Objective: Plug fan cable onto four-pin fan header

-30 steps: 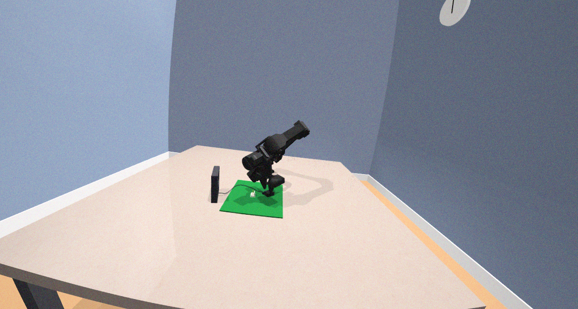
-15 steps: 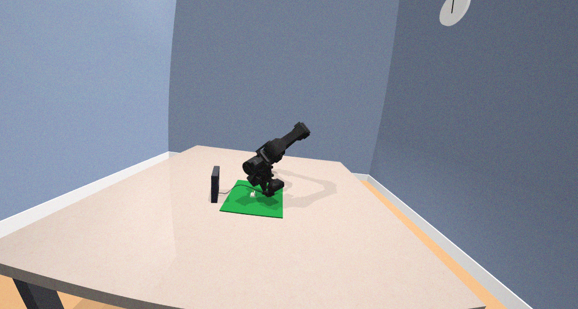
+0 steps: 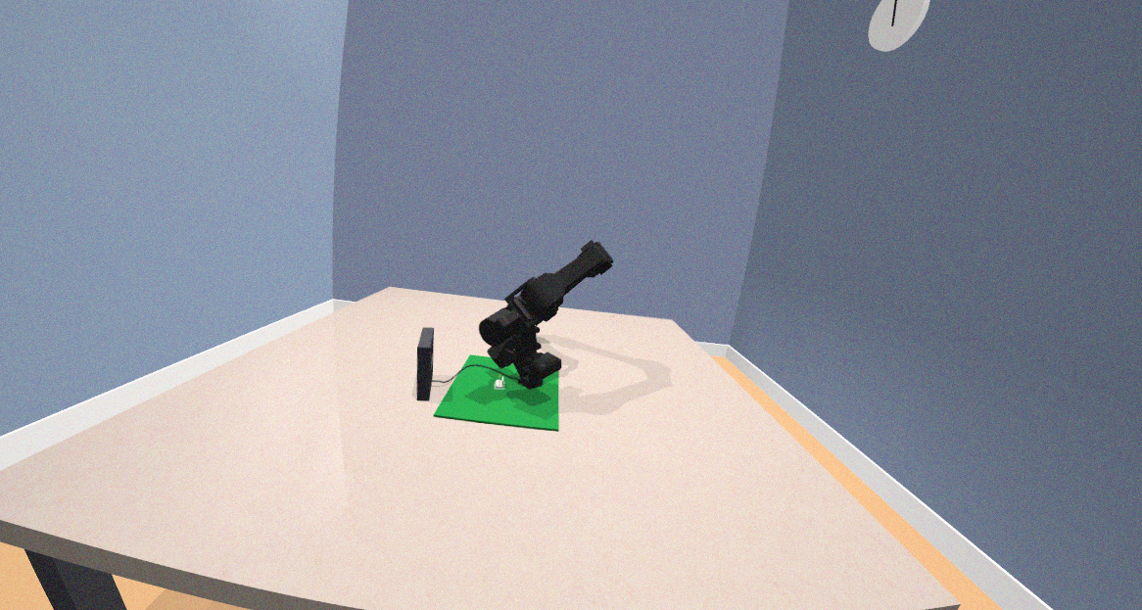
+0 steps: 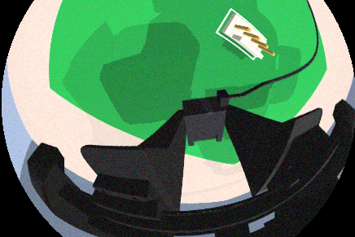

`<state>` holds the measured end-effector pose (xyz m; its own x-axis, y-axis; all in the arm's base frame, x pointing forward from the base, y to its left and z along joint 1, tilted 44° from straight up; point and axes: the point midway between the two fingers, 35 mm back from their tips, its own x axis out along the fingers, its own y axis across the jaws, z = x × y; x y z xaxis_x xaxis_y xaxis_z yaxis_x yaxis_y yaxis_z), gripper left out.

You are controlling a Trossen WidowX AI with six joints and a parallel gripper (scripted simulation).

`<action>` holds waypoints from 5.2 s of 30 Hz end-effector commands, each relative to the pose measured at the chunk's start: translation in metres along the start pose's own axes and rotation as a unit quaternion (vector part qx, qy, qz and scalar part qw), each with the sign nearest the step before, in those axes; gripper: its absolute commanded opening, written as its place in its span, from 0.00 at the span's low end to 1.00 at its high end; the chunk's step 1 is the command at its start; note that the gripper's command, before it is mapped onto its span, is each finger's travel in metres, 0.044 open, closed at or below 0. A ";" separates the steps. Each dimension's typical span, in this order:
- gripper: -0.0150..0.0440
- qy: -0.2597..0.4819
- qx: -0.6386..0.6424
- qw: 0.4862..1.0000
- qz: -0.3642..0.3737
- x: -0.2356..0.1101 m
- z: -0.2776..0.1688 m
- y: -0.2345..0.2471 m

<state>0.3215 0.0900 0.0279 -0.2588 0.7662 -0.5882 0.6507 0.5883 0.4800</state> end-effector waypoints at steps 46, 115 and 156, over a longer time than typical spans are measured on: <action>0.25 -0.120 0.005 0.993 0.002 -0.065 -0.033 -0.002; 0.25 -0.506 0.009 0.842 -0.186 -0.017 -0.026 -0.022; 0.25 -0.722 0.007 0.692 -0.006 -0.027 -0.059 -0.002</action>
<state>0.2885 0.0845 0.0798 0.6905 -0.2882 -0.6635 0.6712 0.5972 0.4392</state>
